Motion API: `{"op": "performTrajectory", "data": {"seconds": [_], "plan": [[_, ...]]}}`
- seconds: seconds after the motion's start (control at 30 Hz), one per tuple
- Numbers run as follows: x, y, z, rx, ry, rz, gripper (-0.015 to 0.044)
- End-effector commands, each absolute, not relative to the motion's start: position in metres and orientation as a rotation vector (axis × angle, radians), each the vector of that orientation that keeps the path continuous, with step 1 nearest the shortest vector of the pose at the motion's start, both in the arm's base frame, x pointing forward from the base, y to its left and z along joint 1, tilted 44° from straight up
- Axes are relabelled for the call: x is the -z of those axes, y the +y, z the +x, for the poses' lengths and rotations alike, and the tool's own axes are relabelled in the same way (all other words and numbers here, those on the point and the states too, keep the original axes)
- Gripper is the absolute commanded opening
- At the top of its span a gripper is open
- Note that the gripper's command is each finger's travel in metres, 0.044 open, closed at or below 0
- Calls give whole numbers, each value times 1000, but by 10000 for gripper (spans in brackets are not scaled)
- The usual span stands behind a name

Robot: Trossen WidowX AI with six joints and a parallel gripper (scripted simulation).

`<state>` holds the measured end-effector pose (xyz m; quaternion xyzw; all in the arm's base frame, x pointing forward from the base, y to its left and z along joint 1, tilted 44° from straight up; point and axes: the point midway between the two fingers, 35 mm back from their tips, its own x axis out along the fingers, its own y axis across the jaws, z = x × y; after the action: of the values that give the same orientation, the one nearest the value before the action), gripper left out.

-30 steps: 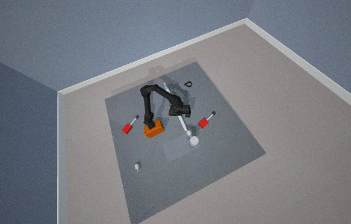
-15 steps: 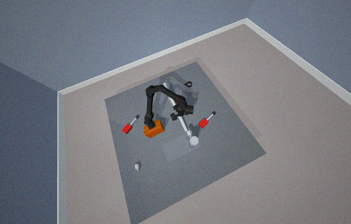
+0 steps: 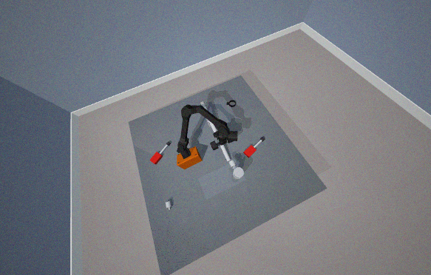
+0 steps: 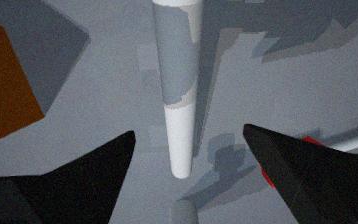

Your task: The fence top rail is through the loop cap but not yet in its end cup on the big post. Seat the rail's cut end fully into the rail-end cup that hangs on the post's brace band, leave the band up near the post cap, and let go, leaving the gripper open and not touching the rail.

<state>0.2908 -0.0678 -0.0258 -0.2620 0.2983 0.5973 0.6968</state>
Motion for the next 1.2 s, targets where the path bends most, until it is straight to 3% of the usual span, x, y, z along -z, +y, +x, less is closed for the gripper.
{"op": "performTrajectory", "data": {"seconds": [0.0, 1.17], "plan": [[30, -62, 290, -1336, 666, -572, 440], [69, -25, 296, -1336, 664, -571, 440]]}}
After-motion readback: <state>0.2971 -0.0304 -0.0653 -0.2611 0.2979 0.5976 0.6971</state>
